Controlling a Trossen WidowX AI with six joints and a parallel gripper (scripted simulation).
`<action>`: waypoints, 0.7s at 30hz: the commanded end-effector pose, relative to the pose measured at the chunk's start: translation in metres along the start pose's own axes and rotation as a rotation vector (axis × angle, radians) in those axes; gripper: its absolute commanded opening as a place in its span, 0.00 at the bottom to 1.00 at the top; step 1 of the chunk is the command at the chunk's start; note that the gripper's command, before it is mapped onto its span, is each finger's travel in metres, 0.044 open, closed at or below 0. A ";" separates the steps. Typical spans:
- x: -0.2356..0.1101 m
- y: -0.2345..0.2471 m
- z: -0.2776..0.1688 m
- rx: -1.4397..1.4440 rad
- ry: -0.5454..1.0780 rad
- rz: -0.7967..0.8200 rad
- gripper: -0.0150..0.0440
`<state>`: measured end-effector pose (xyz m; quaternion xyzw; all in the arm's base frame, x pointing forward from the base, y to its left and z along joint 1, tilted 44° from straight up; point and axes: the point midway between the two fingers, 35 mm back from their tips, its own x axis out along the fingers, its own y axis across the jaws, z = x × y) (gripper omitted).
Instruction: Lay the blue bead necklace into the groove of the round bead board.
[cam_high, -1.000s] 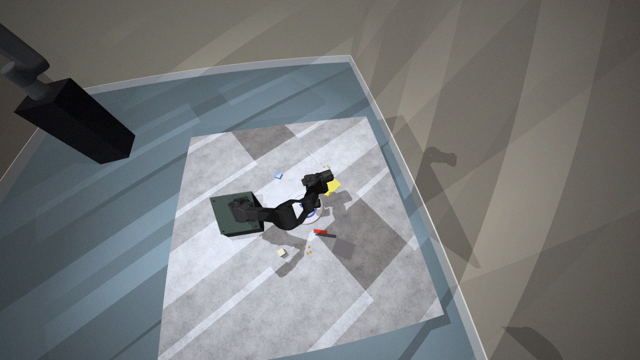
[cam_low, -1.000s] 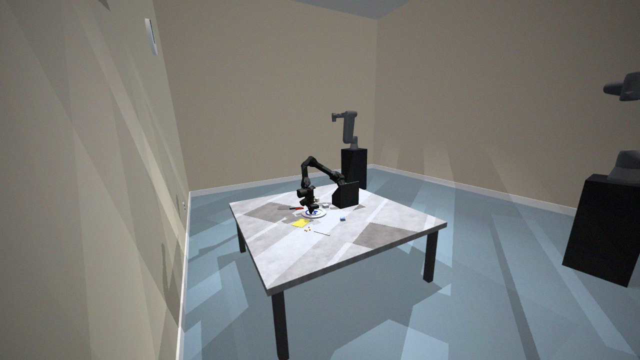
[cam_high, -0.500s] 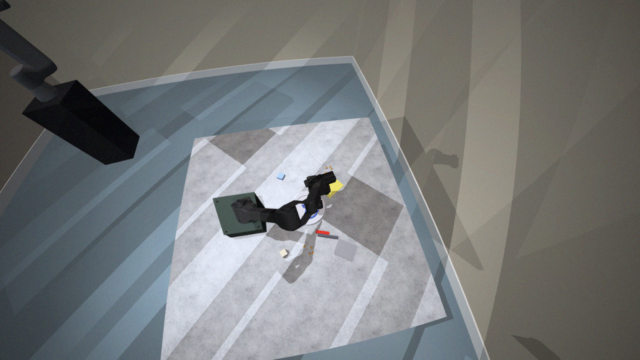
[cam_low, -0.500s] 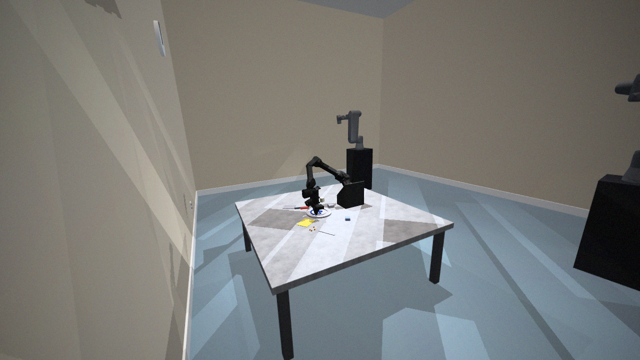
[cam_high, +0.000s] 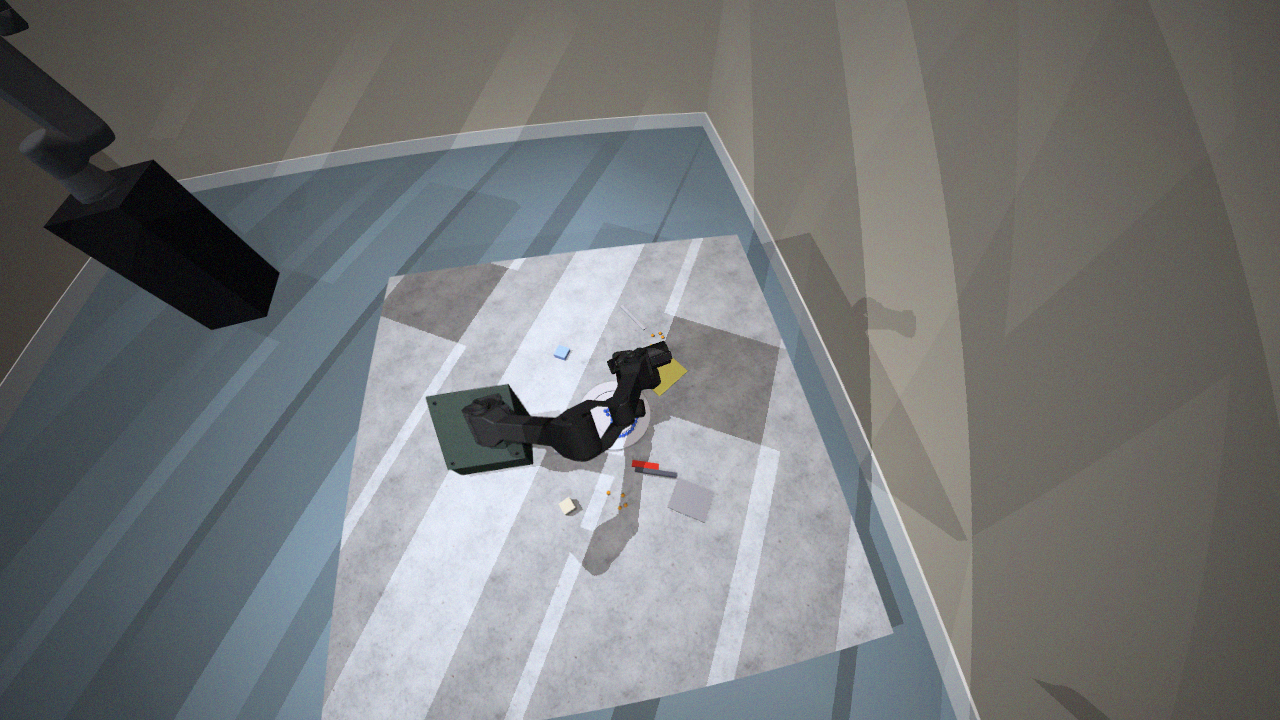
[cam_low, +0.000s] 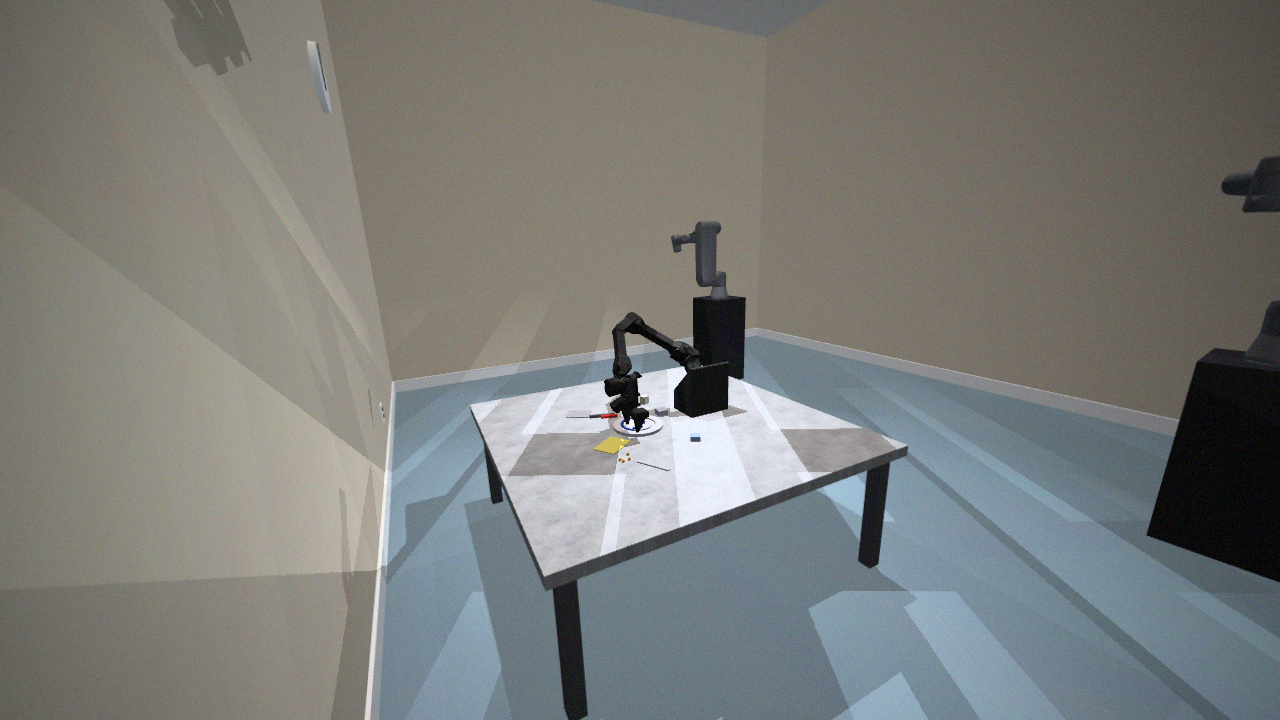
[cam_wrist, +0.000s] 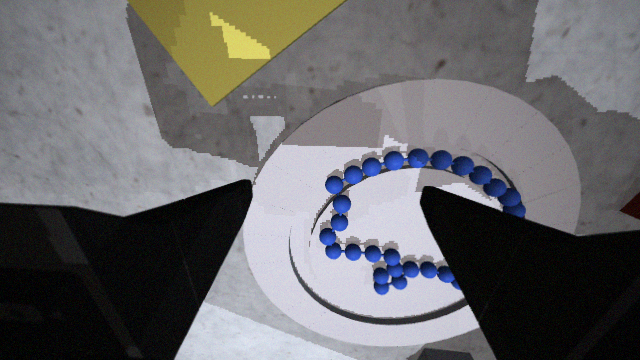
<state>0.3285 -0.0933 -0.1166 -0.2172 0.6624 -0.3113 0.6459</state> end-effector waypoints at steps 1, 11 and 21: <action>-0.003 0.000 0.001 0.003 -0.003 -0.001 1.00; -0.003 0.000 0.001 0.003 -0.003 -0.001 1.00; -0.019 -0.002 -0.004 -0.089 -0.003 0.000 0.82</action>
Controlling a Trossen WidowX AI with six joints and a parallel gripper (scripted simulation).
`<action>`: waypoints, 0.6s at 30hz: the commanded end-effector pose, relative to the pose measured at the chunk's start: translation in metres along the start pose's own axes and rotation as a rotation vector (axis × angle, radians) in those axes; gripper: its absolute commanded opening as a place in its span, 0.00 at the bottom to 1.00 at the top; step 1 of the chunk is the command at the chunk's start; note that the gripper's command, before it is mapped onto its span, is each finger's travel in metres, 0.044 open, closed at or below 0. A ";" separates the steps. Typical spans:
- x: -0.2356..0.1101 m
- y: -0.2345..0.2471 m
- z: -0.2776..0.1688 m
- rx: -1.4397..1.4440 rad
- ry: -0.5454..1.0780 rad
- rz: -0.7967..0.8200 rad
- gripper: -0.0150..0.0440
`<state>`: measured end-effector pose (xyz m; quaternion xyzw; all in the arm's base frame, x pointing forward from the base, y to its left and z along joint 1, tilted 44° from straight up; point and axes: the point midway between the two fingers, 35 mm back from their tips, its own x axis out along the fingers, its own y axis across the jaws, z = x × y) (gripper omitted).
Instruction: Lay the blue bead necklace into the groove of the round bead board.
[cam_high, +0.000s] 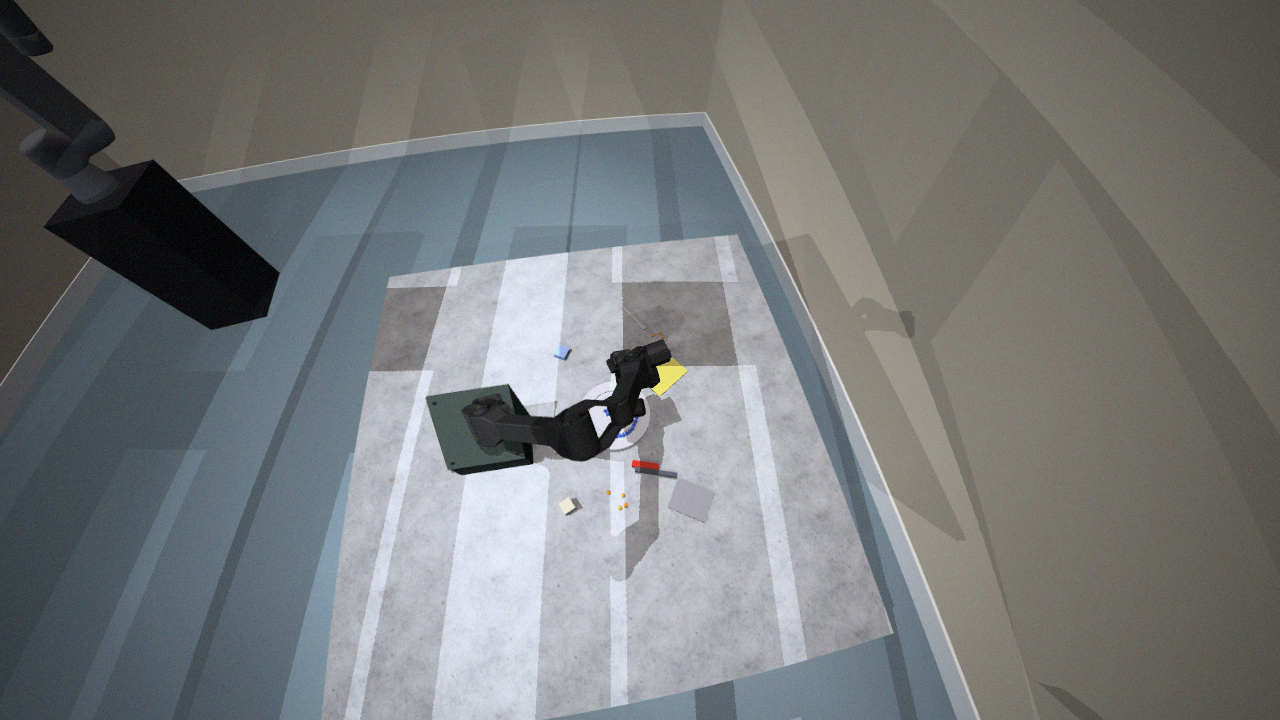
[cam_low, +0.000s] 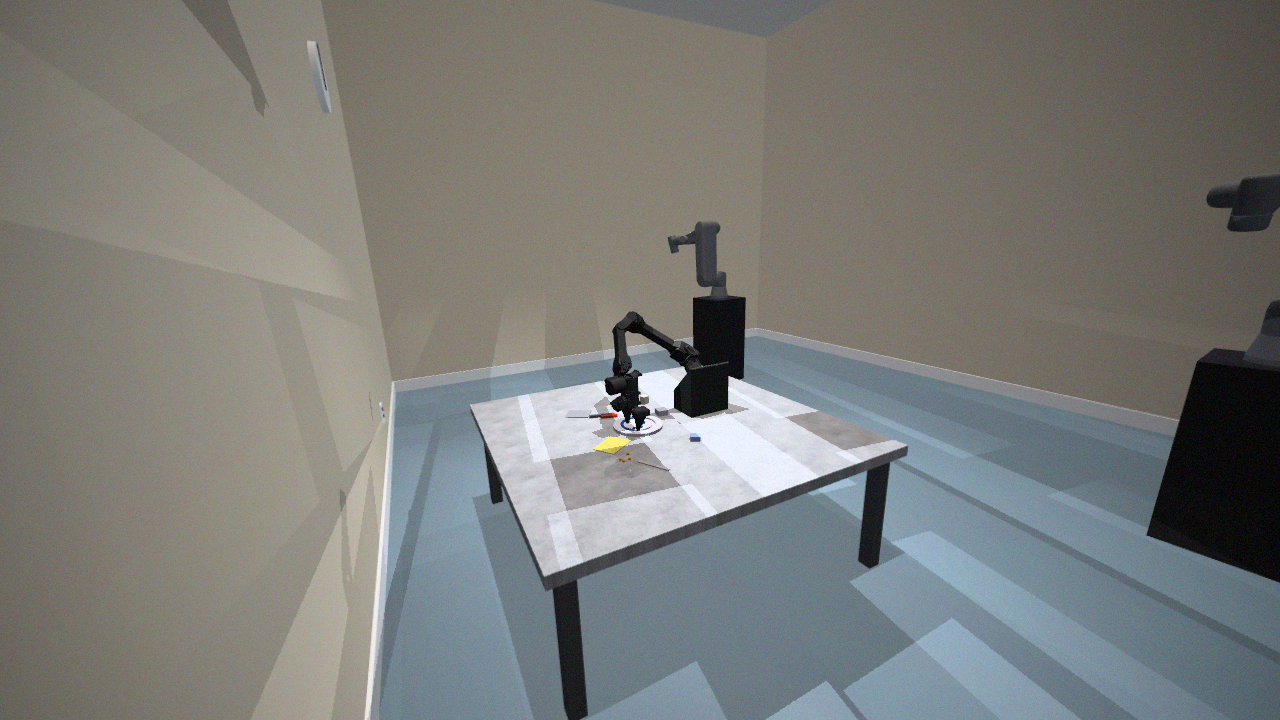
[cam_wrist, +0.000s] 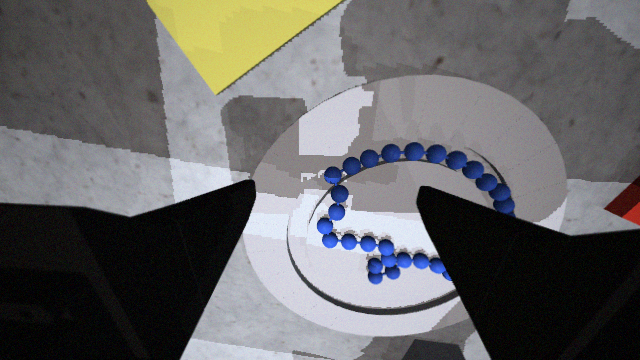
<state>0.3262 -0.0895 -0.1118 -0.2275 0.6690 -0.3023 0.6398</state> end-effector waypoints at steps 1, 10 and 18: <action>-0.020 -0.001 -0.003 -0.097 -0.009 0.003 0.78; -0.018 -0.002 -0.006 -0.150 -0.009 0.002 0.46; -0.017 -0.003 -0.004 -0.142 -0.017 0.001 0.46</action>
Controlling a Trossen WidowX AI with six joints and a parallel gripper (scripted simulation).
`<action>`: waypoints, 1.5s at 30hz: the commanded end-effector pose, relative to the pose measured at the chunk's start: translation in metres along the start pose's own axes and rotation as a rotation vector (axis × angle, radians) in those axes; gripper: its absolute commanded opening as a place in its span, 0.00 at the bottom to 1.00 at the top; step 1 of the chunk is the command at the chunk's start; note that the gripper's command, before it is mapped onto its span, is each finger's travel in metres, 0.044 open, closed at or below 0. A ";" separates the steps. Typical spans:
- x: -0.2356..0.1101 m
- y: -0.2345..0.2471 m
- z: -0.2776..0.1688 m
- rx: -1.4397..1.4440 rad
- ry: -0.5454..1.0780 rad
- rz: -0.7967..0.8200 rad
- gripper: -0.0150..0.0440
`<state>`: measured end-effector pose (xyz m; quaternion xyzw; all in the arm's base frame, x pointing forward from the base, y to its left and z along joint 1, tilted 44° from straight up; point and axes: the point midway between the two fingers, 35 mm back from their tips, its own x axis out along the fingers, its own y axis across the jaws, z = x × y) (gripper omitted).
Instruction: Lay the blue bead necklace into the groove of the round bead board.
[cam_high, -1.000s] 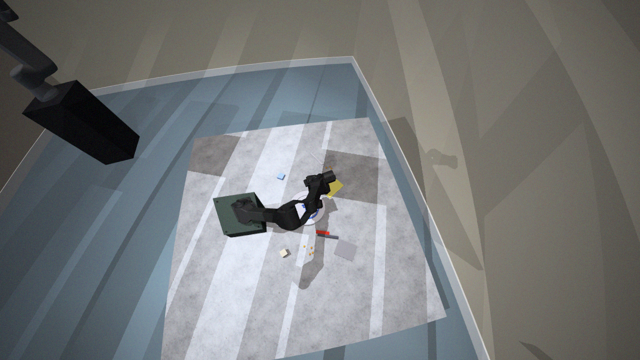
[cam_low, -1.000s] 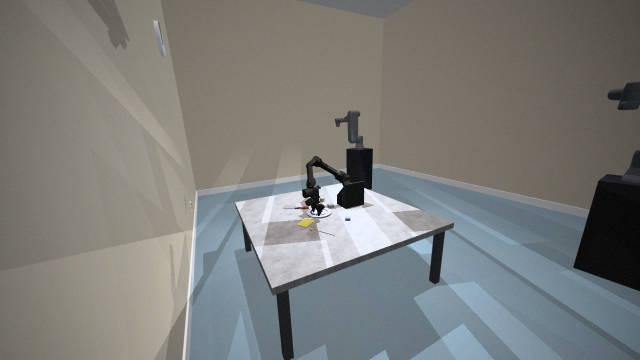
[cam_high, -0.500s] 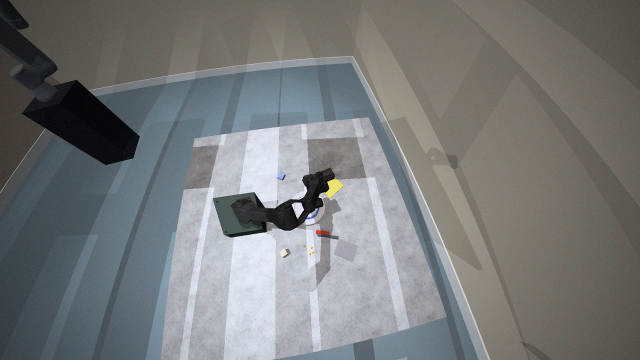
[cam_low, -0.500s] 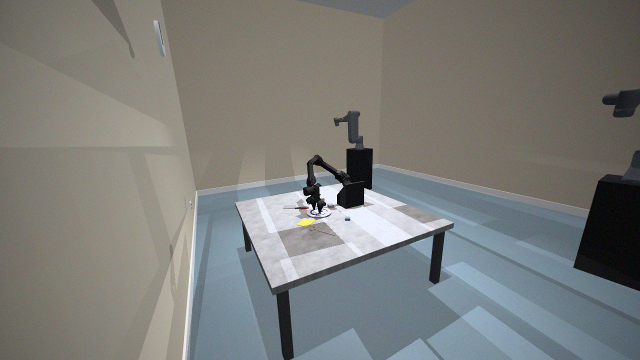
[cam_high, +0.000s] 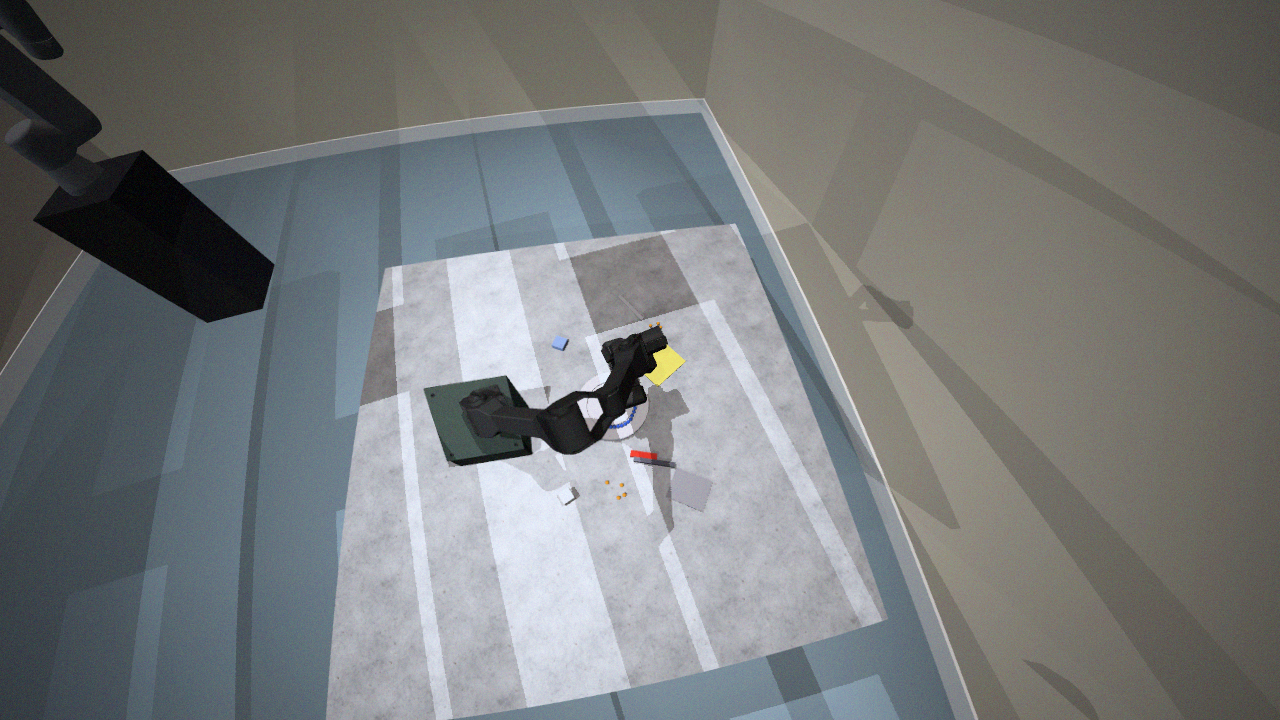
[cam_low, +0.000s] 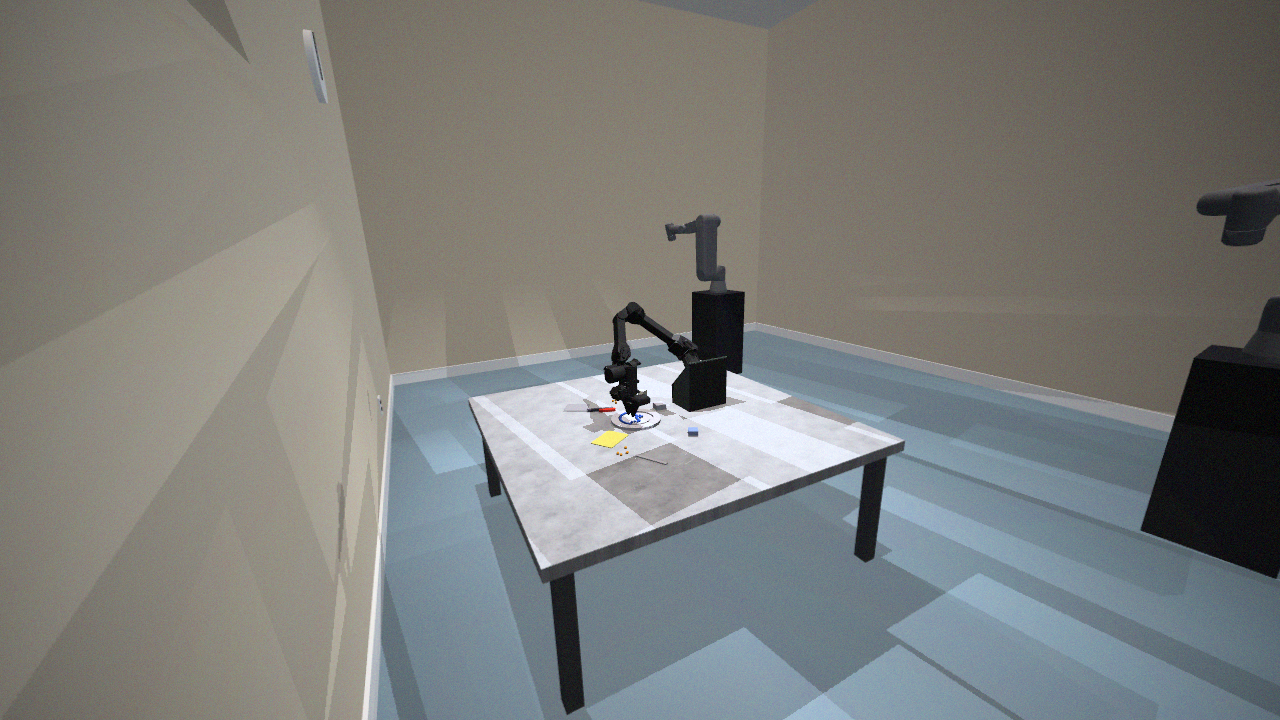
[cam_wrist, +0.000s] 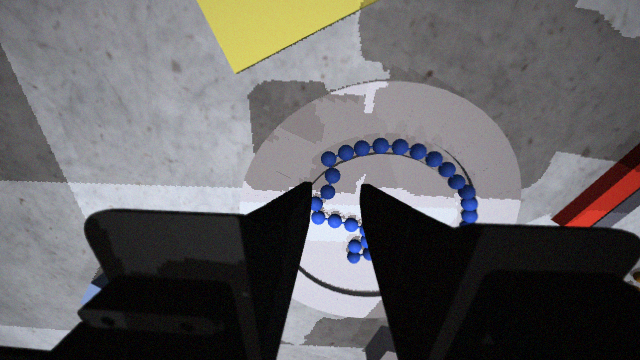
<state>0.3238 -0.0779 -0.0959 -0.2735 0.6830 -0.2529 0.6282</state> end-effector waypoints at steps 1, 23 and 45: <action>0.004 0.000 0.000 -0.004 0.001 0.000 0.46; 0.028 0.000 -0.002 -0.004 0.005 0.006 0.41; 0.028 0.000 -0.002 -0.004 0.005 0.006 0.25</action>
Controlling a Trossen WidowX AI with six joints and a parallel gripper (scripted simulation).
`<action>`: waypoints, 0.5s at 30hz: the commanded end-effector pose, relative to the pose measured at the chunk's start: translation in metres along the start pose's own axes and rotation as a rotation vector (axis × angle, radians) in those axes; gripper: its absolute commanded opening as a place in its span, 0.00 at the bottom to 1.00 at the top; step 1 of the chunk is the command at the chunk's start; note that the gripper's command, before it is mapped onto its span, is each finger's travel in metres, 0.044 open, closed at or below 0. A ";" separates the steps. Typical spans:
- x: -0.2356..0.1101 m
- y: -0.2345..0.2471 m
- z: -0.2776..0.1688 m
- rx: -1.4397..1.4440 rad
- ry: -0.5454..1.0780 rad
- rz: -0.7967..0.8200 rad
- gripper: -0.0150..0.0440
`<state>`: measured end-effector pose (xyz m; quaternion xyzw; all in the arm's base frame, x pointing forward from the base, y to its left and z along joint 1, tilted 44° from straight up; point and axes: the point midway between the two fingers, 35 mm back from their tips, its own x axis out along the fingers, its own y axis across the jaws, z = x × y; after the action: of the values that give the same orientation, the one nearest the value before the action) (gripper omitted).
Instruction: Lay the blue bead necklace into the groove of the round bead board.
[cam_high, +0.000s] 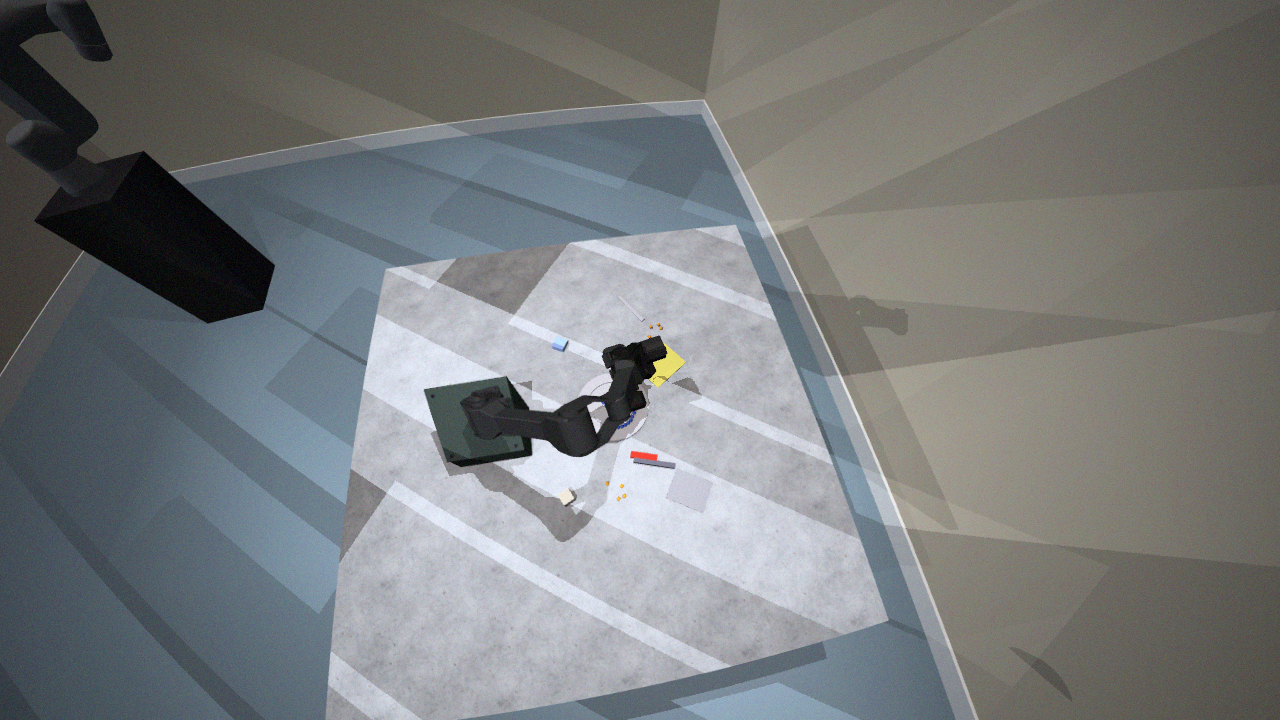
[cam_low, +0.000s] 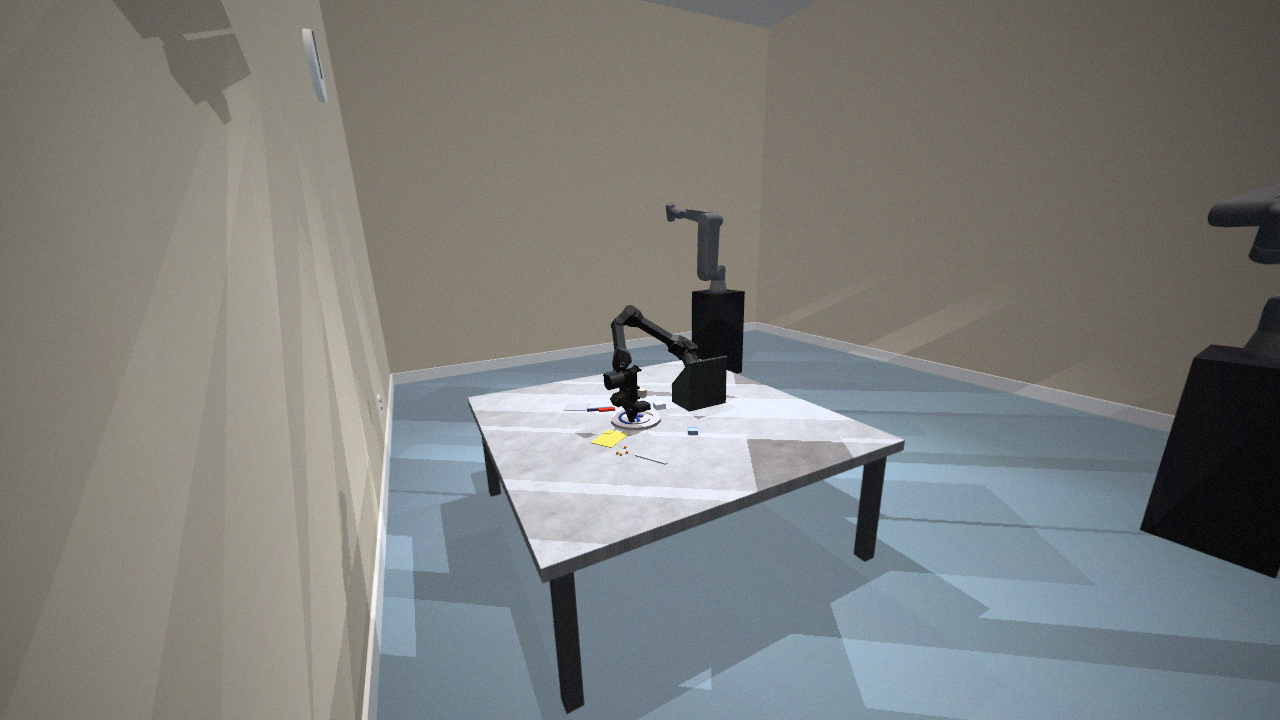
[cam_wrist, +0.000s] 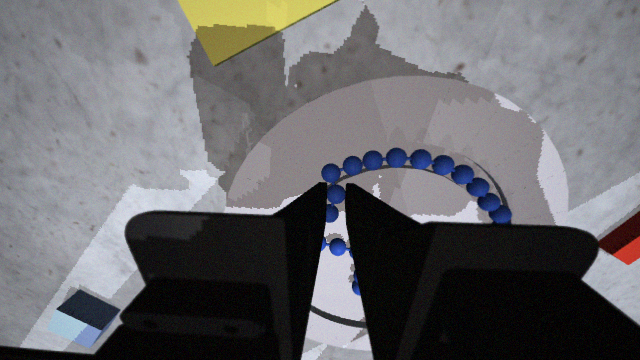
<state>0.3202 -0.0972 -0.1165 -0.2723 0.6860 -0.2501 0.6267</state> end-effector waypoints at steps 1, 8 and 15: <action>0.000 0.000 0.000 0.001 0.000 0.000 0.25; -0.006 0.000 -0.001 -0.006 0.003 -0.005 0.25; -0.006 0.005 0.000 -0.006 0.003 -0.005 0.25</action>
<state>0.3192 -0.0923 -0.1141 -0.2747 0.6881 -0.2488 0.6238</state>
